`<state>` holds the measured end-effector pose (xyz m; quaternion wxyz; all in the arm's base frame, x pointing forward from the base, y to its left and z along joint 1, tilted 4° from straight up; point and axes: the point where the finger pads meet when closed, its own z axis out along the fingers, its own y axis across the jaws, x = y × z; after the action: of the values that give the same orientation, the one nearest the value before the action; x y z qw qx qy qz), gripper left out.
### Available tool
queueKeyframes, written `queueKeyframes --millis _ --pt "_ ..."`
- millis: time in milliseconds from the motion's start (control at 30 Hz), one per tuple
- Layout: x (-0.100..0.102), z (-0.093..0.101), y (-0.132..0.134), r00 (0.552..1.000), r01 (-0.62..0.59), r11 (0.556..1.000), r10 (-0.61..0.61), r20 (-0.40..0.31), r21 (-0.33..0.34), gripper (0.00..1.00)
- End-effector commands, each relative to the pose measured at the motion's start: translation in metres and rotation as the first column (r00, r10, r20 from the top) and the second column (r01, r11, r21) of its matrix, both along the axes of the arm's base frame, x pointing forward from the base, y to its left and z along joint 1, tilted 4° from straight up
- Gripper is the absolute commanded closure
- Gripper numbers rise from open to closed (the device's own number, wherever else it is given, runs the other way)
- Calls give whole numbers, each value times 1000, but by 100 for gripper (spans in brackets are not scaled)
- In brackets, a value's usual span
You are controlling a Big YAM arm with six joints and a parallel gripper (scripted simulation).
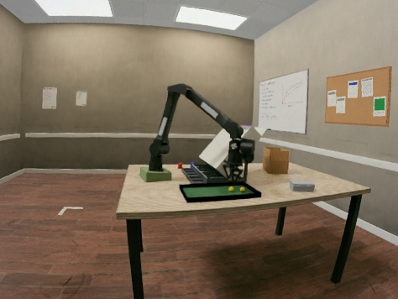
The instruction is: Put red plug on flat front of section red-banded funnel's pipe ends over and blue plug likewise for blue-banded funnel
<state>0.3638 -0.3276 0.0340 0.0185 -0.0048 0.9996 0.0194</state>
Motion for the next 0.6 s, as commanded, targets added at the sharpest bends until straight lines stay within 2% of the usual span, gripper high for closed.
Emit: queueKeyframes --millis 0,567 --pt "12 -18 -2 1000 -1 1000 1 11 -10 20" --pt "11 -17 -2 1000 -1 1000 1 16 -14 20"
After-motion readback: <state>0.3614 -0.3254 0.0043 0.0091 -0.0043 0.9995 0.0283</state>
